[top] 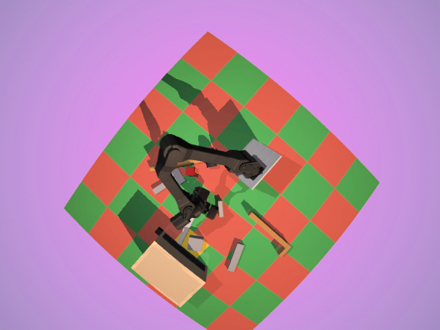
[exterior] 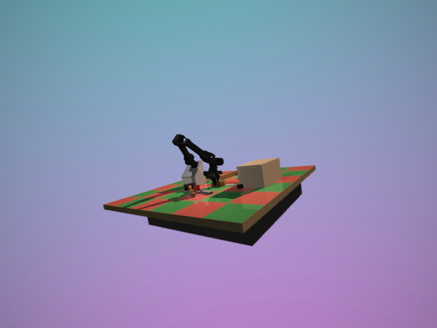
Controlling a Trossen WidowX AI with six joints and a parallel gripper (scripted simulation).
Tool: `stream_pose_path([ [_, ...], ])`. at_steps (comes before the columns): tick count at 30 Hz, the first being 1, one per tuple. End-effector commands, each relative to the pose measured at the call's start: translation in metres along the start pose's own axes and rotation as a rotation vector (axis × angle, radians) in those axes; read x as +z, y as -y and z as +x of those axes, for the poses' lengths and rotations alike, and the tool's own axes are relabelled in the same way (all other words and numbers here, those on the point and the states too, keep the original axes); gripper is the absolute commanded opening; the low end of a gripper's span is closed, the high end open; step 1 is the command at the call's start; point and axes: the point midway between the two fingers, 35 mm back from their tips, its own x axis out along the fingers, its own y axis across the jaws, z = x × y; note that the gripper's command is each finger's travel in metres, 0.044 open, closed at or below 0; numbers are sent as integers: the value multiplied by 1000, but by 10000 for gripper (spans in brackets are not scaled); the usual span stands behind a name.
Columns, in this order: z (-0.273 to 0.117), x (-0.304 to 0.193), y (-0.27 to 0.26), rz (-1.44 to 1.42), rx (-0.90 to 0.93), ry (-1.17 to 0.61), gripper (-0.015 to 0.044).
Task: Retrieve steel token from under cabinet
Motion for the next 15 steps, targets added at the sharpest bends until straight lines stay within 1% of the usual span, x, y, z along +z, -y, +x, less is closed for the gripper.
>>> stream_pose_path([
  [1, 0, -9, -2, 10, 2, -8, 0],
  [15, 0, -25, -2, 11, 2, -9, 0],
])
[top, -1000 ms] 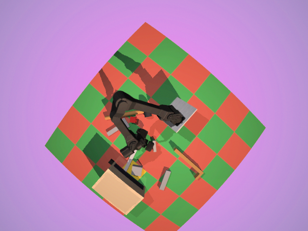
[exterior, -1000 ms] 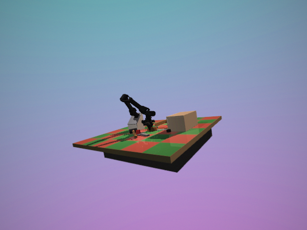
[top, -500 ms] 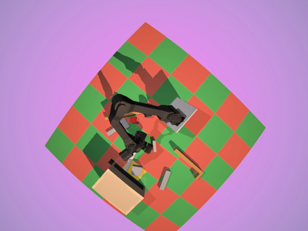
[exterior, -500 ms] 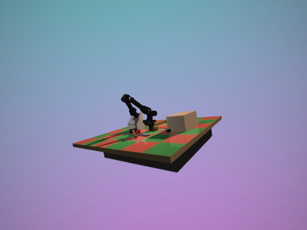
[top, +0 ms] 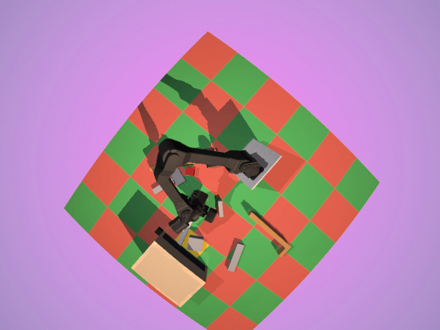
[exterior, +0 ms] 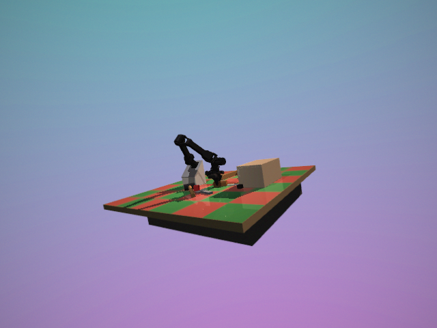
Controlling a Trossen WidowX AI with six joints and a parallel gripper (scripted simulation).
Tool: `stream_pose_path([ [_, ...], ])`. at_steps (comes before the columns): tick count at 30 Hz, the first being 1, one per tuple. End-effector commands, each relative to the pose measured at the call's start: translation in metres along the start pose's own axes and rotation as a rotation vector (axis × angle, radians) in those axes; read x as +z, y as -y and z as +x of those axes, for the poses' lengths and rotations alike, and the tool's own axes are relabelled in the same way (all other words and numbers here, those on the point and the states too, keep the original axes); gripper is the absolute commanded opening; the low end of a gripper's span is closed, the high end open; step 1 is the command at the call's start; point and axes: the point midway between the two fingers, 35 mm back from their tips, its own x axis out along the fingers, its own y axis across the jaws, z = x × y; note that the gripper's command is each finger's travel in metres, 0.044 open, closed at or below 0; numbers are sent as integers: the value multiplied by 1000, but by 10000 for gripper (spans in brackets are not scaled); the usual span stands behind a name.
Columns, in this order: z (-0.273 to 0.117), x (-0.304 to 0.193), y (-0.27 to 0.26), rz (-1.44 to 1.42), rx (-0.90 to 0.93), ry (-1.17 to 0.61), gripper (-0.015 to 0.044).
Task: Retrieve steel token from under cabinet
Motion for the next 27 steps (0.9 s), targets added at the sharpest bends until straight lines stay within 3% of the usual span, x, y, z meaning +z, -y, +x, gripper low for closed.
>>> stream_pose_path([
  [1, 0, -9, -2, 11, 1, -9, 0],
  [27, -1, -37, -2, 12, 1, -10, 0],
])
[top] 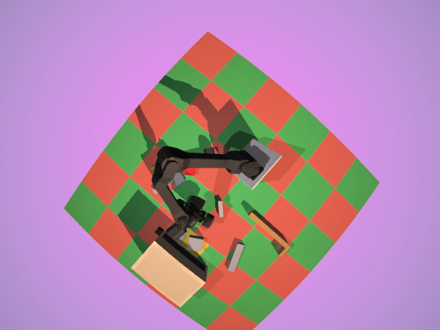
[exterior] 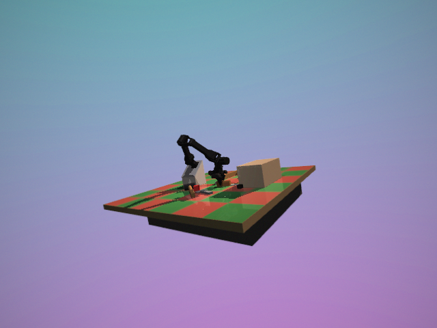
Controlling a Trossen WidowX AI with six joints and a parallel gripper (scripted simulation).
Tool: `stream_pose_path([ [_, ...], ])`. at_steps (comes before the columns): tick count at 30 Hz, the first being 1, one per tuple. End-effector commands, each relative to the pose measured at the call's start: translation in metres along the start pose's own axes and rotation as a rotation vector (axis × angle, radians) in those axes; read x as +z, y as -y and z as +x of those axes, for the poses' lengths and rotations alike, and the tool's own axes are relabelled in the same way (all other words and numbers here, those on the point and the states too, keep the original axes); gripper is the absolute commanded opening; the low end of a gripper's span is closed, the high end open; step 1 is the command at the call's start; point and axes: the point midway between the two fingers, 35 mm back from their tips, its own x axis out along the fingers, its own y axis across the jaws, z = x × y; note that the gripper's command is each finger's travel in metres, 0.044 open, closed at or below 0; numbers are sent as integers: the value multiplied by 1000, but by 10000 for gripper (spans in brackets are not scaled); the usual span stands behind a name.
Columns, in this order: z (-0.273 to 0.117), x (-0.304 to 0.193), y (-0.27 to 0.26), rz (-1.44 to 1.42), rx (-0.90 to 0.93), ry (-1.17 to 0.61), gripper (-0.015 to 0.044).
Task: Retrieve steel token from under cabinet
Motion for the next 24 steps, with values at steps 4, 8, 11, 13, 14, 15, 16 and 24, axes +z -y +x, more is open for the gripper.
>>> stream_pose_path([
  [4, 0, -12, -2, 12, 1, -10, 0],
  [8, 0, -17, -2, 13, 1, -10, 0],
  [11, 0, -20, -2, 13, 1, -10, 0],
  [13, 0, -22, -2, 13, 1, -10, 0],
  [14, 0, -23, -2, 13, 1, -10, 0],
  [15, 0, -24, -2, 13, 1, -10, 0],
  [16, -1, -25, -2, 13, 1, -10, 0],
  [24, -1, -33, -3, 13, 1, -11, 0],
])
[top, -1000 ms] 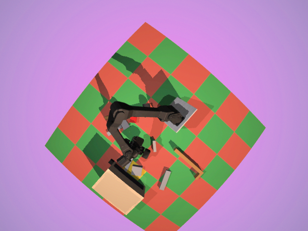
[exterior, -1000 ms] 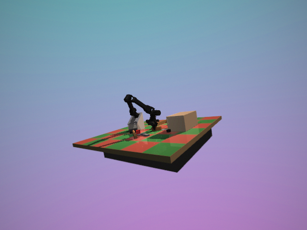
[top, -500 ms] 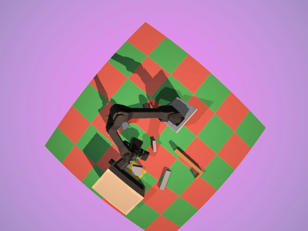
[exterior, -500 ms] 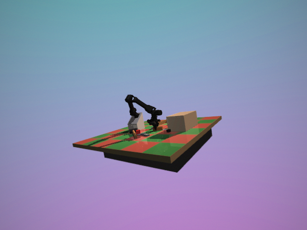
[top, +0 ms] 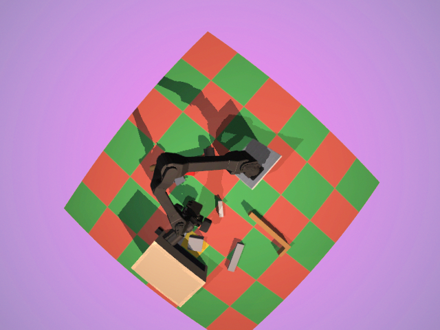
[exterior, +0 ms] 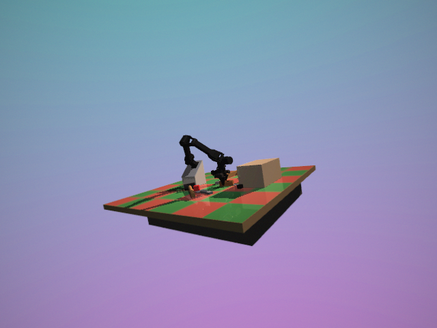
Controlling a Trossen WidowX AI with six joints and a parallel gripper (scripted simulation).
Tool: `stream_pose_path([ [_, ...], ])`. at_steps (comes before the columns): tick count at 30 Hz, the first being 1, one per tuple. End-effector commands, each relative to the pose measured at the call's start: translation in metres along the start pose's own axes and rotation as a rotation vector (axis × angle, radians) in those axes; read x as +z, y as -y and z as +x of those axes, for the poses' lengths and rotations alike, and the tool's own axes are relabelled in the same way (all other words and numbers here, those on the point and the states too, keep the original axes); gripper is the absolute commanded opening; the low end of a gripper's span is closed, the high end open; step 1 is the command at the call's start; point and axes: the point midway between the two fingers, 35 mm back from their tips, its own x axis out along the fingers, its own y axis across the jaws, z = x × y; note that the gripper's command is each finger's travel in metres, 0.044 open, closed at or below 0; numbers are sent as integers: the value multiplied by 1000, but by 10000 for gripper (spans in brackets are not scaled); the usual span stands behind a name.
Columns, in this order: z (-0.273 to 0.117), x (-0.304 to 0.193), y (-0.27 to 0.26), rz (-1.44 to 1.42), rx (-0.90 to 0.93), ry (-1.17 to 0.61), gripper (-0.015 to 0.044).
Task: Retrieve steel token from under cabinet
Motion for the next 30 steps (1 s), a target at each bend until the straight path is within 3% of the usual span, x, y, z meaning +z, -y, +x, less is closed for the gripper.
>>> stream_pose_path([
  [1, 0, -9, -2, 13, 0, -10, 0],
  [30, -1, -37, -4, 14, 1, -11, 0],
])
